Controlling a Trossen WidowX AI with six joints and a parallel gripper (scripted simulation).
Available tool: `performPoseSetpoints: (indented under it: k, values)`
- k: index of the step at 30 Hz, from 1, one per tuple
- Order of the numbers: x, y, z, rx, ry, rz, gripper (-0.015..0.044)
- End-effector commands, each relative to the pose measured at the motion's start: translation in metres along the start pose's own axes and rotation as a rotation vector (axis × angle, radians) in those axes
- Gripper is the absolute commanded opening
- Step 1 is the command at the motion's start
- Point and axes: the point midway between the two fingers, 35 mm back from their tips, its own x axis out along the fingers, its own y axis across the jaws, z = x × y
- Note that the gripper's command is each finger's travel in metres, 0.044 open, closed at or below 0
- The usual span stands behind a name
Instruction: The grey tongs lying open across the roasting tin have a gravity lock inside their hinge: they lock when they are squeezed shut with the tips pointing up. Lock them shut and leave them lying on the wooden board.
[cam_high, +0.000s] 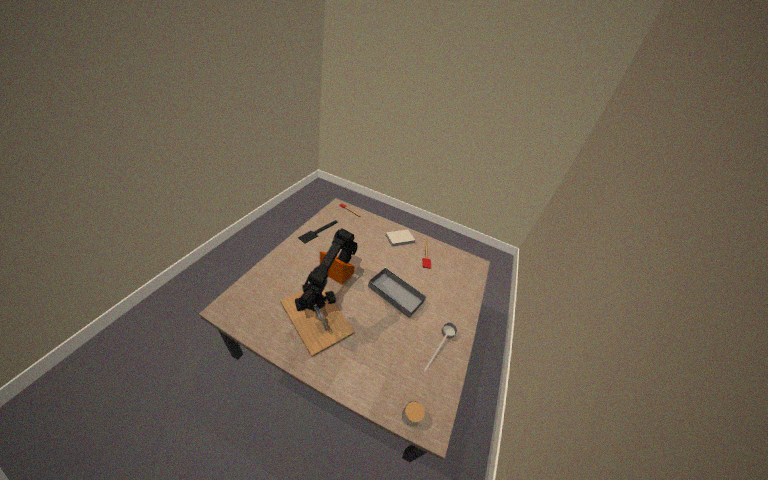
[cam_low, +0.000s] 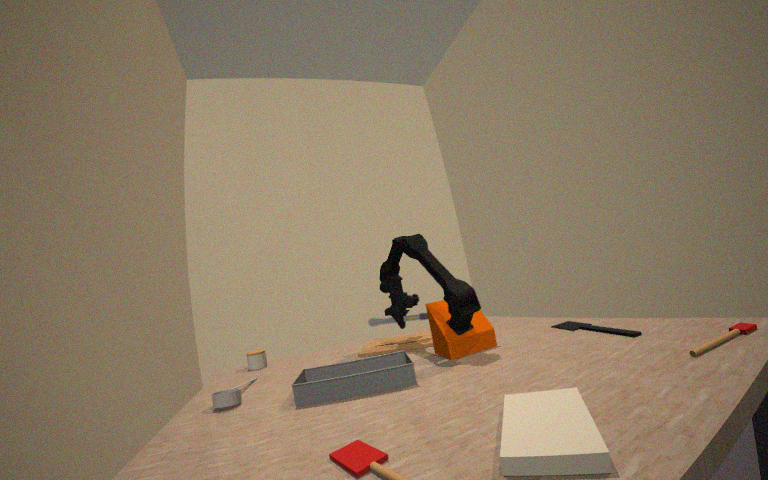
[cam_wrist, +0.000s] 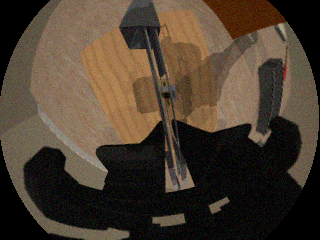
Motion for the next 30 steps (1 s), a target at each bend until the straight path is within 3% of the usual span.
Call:
performPoseSetpoints:
  k: [1, 15, 30]
  values:
    - [0.010, -0.002, 0.002, 0.004, -0.002, -0.008, -0.0150]
    - [0.024, -0.004, 0.004, 0.004, -0.002, -0.008, -0.0150]
    - [0.020, -0.002, 0.003, 0.000, -0.003, -0.003, 0.0244]
